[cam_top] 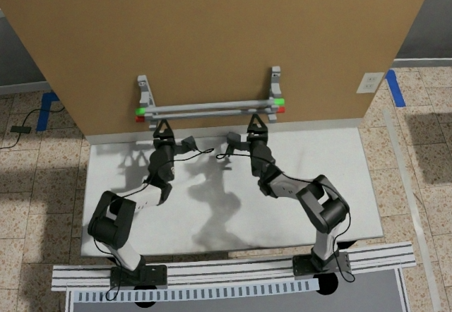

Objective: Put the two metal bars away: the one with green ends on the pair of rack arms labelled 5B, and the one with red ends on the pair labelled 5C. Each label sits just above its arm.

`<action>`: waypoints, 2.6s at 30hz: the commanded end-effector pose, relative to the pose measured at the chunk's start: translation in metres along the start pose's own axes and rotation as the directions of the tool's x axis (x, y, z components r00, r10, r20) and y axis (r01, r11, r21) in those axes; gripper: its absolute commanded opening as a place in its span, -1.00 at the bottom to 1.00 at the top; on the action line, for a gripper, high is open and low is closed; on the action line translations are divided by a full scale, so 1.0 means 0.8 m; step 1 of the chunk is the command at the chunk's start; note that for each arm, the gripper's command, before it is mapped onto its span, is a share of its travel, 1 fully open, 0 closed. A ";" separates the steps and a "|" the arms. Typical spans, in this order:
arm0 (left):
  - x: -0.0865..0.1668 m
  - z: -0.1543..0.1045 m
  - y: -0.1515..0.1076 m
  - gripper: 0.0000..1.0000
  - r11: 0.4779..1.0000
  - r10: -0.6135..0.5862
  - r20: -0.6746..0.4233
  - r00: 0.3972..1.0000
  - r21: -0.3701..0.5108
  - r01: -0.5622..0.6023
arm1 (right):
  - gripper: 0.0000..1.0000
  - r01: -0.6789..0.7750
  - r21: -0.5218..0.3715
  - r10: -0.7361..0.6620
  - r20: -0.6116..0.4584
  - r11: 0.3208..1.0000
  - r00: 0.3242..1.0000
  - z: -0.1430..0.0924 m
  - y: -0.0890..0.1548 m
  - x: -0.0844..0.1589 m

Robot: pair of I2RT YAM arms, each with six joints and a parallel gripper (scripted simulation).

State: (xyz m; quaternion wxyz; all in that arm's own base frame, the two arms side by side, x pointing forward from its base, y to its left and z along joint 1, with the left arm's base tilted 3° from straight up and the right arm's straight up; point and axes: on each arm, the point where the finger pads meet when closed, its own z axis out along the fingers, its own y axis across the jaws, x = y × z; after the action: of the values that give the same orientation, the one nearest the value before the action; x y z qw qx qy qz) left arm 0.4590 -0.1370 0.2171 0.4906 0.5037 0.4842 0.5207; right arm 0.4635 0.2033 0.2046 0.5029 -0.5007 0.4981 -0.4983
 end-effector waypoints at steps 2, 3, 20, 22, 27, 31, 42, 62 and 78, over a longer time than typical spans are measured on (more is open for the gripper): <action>-0.006 0.011 0.005 0.28 1.000 -0.012 0.016 1.000 -0.013 0.013 | 0.28 0.008 -0.006 -0.008 0.002 1.000 1.000 0.015 0.004 -0.001; -0.006 0.013 0.005 0.28 1.000 -0.012 0.016 1.000 -0.013 0.013 | 0.28 0.008 -0.006 -0.008 0.002 1.000 1.000 0.017 0.005 -0.001; -0.006 0.038 0.006 0.28 1.000 -0.012 0.016 1.000 -0.013 0.013 | 0.28 0.008 -0.006 -0.008 0.002 1.000 1.000 0.042 0.005 -0.001; -0.006 0.040 0.006 0.28 1.000 -0.012 0.016 1.000 -0.013 0.013 | 0.28 0.008 -0.006 -0.008 0.002 1.000 1.000 0.044 0.005 -0.001; -0.006 0.040 0.004 0.28 1.000 -0.012 0.016 1.000 -0.013 0.013 | 0.28 0.008 -0.006 -0.008 0.002 1.000 1.000 0.044 0.005 -0.001; -0.006 0.040 0.003 0.28 1.000 -0.012 0.016 1.000 -0.013 0.013 | 0.28 0.008 -0.006 -0.008 0.002 1.000 1.000 0.044 0.006 -0.001; -0.007 0.040 0.000 0.22 1.000 -0.012 0.016 1.000 -0.013 0.013 | 0.22 0.008 -0.006 -0.008 0.002 1.000 1.000 0.044 0.007 -0.001; -0.007 0.040 0.002 -0.29 1.000 -0.012 0.016 1.000 -0.013 0.013 | -0.29 0.008 -0.006 -0.008 0.002 1.000 1.000 0.044 0.006 -0.001; -0.007 0.040 0.002 -0.69 1.000 -0.012 0.016 1.000 -0.013 0.013 | -0.69 0.008 -0.006 -0.008 0.002 1.000 1.000 0.044 0.006 -0.001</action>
State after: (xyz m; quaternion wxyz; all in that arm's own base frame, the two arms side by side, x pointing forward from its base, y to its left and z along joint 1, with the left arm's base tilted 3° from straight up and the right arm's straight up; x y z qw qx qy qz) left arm 0.4888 -0.1388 0.2233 0.5023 0.4941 0.4787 0.5239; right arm 0.4941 0.2025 0.2091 0.5092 -0.4935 0.4959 -0.5012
